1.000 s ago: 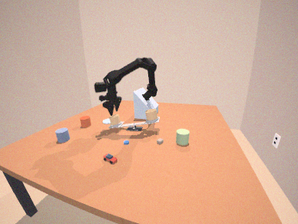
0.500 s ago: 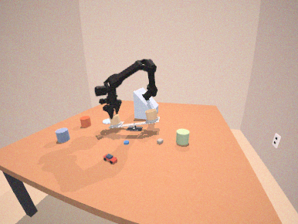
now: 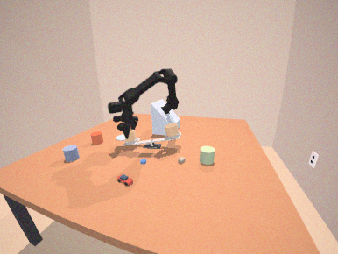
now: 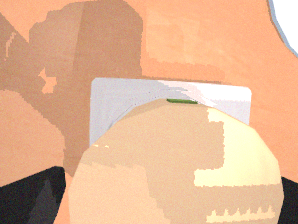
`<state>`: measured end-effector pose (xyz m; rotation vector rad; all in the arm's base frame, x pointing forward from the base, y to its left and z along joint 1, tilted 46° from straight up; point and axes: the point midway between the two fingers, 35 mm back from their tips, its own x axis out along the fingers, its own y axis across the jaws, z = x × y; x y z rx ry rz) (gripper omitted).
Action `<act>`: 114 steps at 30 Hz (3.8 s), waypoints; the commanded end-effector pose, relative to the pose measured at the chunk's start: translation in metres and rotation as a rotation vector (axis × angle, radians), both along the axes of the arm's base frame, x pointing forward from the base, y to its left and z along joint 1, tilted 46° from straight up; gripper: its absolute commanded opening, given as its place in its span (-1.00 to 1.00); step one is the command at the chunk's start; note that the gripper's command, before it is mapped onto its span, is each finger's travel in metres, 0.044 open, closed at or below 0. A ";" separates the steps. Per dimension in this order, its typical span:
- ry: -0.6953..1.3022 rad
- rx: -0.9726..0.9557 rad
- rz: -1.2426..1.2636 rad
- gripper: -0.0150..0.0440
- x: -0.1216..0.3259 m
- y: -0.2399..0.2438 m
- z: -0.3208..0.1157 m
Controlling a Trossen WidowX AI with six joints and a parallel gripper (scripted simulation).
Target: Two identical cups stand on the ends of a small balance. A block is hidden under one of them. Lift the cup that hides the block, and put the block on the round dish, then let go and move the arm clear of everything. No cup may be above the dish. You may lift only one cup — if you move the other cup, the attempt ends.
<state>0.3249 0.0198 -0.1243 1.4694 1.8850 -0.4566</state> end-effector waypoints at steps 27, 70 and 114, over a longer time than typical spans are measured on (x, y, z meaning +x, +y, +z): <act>0.010 0.007 -0.007 -0.31 -0.003 0.007 -0.007; 0.009 -0.001 -0.009 -0.49 0.010 -0.032 0.028; 0.010 -0.001 -0.008 -0.49 0.013 -0.071 0.068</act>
